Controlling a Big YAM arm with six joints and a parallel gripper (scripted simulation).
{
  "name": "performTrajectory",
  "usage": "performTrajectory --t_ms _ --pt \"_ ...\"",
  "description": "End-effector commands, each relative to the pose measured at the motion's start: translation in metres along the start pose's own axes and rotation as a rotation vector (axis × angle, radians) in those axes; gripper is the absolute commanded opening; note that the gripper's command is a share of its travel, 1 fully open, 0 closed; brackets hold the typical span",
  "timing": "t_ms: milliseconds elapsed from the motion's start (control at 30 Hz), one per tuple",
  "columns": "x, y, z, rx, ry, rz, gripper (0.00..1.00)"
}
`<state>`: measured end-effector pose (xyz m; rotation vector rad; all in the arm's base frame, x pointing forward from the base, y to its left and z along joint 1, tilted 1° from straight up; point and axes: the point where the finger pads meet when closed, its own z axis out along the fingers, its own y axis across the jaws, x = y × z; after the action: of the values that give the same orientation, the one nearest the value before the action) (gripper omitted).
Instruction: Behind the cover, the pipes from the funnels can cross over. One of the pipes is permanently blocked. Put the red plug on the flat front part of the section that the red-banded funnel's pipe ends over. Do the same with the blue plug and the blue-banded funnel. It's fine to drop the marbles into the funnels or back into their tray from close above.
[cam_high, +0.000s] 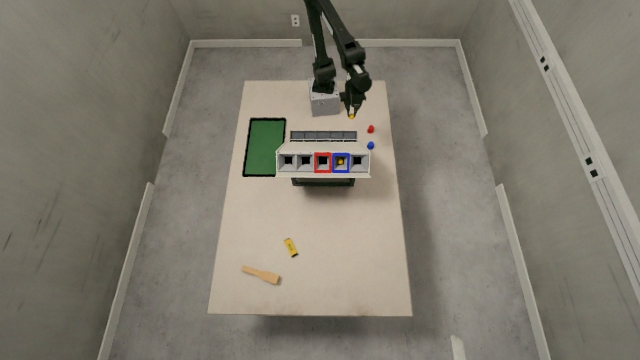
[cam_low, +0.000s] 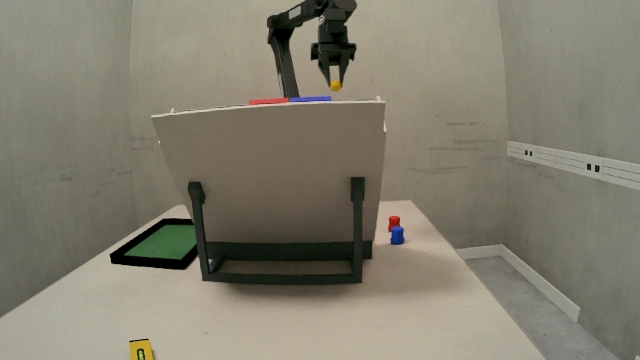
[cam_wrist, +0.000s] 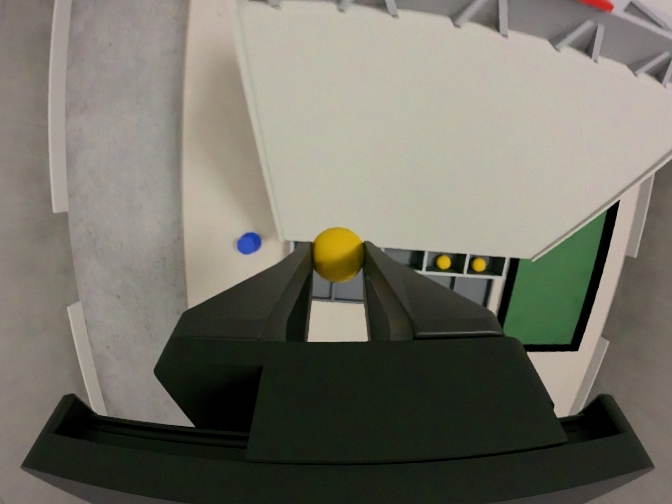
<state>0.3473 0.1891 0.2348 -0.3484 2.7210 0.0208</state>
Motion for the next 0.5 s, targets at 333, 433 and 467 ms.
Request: performTrajectory --t_ms 333,433,467 --pt "-0.035 0.021 -0.013 0.015 -0.049 0.076 0.0" --pt "-0.038 0.025 -0.014 0.017 -0.054 0.079 0.0" --pt "-0.038 0.025 -0.014 0.017 -0.054 0.079 0.0"
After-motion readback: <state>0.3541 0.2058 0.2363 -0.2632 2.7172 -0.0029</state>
